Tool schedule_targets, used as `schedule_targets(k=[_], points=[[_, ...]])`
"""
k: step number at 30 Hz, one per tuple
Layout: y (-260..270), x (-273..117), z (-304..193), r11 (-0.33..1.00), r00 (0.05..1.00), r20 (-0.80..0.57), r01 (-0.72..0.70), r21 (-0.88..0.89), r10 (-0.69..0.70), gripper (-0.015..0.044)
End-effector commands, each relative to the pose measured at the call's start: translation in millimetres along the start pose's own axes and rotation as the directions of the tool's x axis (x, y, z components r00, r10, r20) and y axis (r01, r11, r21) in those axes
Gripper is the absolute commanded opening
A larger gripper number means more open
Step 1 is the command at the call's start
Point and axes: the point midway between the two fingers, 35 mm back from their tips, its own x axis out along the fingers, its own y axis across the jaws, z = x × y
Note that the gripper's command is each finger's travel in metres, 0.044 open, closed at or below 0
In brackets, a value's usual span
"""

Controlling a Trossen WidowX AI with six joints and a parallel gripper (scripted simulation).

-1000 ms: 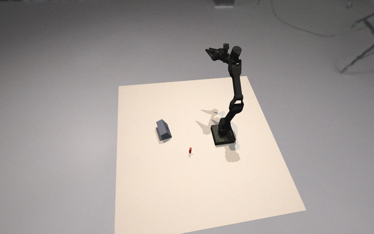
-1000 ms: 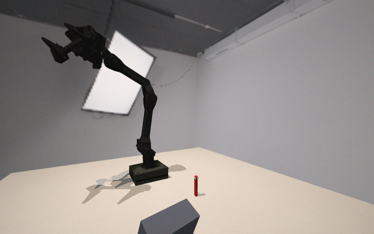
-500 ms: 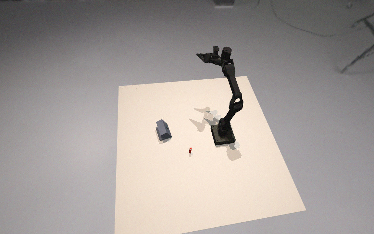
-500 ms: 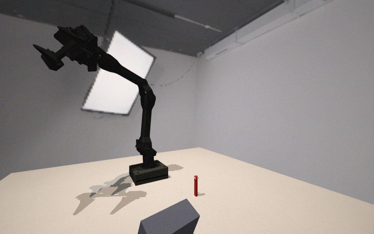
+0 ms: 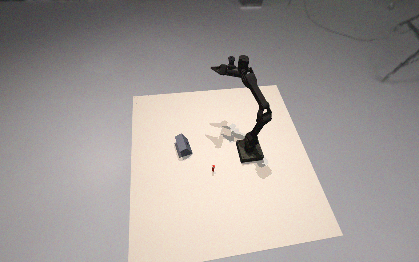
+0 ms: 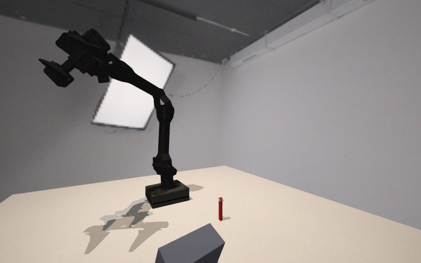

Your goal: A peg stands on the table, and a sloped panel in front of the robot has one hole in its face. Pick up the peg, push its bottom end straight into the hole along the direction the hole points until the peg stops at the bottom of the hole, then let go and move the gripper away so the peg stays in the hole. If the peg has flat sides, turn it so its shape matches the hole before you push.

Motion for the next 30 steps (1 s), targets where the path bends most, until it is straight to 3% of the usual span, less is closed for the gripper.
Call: schedule_targets(k=[1, 30], points=[[-7, 18, -20, 0.999, 0.998, -0.059, 0.013, 0.043, -0.011, 0.044], [17, 89, -162, 0.993, 0.909, -0.417, 0.058, 0.107, -0.009, 0.044]])
